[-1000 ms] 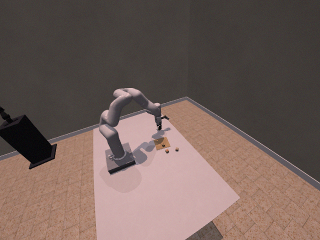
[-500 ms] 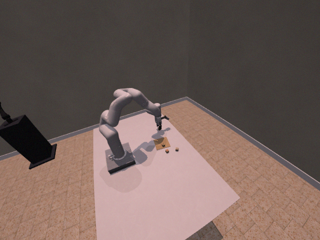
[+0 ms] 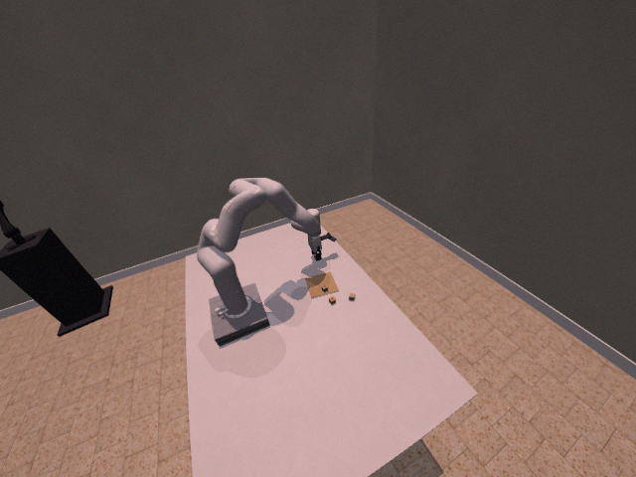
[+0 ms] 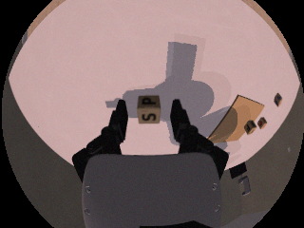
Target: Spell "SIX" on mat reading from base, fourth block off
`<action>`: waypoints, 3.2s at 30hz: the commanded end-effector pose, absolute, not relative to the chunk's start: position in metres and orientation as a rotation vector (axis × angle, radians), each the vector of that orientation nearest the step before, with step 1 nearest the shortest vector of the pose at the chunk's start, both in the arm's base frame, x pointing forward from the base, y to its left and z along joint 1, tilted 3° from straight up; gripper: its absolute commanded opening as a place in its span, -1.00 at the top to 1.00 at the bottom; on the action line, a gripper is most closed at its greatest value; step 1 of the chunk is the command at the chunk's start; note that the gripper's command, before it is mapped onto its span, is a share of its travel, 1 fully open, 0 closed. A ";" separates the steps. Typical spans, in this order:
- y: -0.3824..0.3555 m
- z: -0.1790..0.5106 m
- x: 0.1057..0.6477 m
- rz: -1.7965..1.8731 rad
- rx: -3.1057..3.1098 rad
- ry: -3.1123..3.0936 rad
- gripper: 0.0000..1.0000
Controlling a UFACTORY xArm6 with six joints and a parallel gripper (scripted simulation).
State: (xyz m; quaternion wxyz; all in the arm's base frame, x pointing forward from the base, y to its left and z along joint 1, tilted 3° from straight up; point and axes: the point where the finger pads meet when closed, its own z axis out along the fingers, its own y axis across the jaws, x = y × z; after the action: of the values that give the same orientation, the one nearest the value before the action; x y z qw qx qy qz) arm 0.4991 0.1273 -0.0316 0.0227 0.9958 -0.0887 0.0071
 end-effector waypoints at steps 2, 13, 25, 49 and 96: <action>0.128 -0.034 0.501 0.030 3.086 -0.275 -0.26; 0.128 -0.036 0.501 0.030 3.086 -0.275 -0.26; 0.128 -0.036 0.501 0.030 3.086 -0.275 -0.26; 0.128 -0.036 0.501 0.030 3.086 -0.275 0.16; 0.128 -0.034 0.501 0.030 3.086 -0.275 0.57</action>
State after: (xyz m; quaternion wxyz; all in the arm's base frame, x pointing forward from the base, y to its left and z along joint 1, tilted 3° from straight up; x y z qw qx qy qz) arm 0.4996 0.1272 -0.0375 0.0226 0.9958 -0.0886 0.0075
